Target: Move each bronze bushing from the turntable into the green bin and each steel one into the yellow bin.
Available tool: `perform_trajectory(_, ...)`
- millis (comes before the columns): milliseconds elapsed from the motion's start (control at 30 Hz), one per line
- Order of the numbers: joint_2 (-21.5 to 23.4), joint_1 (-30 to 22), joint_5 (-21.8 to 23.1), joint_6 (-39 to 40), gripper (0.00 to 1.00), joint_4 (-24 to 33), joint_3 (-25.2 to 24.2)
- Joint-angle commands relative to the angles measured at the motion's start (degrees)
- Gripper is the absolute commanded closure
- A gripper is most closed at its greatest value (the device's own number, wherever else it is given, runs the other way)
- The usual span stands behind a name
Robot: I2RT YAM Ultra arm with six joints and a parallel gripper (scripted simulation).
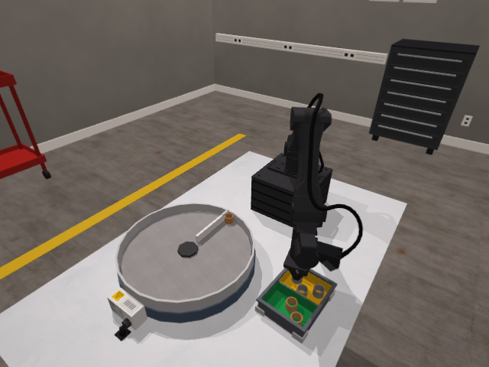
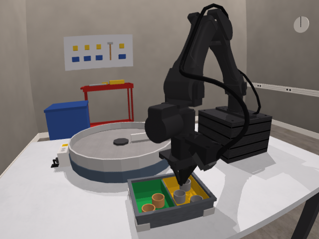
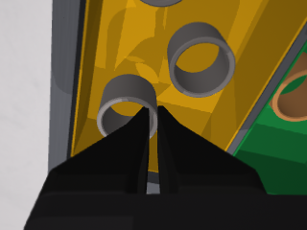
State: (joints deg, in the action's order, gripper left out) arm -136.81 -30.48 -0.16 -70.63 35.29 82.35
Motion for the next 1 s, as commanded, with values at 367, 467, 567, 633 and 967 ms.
perform_trajectory(367, 0.7, 0.5, 0.0, -0.4, 1.00, -1.0, -0.4)
perform_trajectory(467, 0.7, 0.4, 0.0, -0.4, 1.00, -0.3, -0.4)
perform_trajectory(567, 0.7, 0.4, 0.0, -0.4, 1.00, -0.2, -0.4)
perform_trajectory(633, 0.7, 0.4, 0.0, -0.4, 1.00, -0.2, -0.4)
perform_trajectory(967, 0.7, 0.4, 0.0, -0.4, 1.00, -0.2, -0.4)
